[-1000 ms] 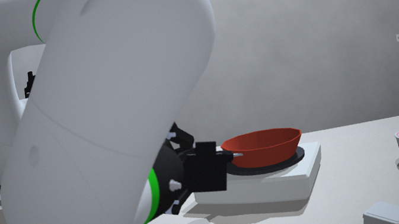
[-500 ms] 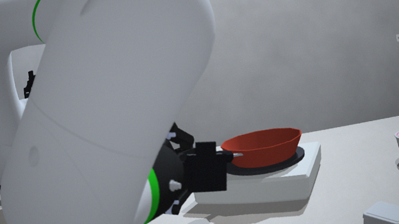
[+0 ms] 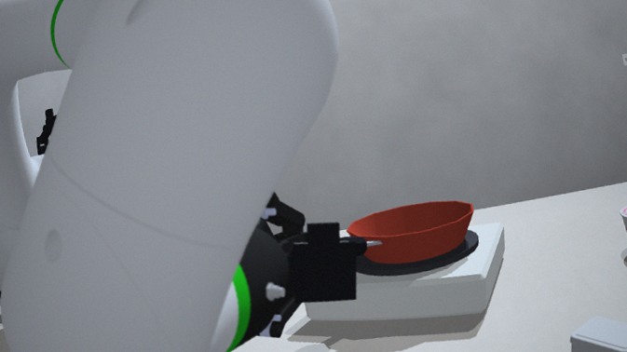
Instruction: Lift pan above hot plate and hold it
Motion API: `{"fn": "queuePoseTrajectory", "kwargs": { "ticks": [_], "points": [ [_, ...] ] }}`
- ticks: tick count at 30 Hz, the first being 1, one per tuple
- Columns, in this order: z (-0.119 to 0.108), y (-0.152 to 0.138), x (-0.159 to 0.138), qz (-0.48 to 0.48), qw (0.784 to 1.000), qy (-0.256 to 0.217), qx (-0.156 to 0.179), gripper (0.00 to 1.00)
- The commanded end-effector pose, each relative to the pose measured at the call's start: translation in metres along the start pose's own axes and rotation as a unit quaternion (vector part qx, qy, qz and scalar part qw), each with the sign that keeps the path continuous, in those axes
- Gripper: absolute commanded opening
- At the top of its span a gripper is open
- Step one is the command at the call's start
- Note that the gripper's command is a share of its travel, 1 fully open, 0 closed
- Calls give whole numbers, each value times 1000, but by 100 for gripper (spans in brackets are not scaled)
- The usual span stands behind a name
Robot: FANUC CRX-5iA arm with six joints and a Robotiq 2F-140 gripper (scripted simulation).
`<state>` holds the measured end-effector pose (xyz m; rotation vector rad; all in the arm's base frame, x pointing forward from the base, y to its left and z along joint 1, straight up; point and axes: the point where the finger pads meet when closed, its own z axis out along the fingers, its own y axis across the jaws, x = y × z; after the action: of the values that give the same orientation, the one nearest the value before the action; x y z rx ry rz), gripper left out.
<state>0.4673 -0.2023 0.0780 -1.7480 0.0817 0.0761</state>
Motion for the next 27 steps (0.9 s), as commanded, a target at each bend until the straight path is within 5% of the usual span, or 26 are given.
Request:
{"fn": "queuePoseTrajectory", "kwargs": {
  "ticks": [1, 27],
  "points": [
    [0, -1, 0, -1, 1000, 0, -1, 10],
    [-2, -8, -1, -1, 1000, 0, -1, 10]
  ]
}}
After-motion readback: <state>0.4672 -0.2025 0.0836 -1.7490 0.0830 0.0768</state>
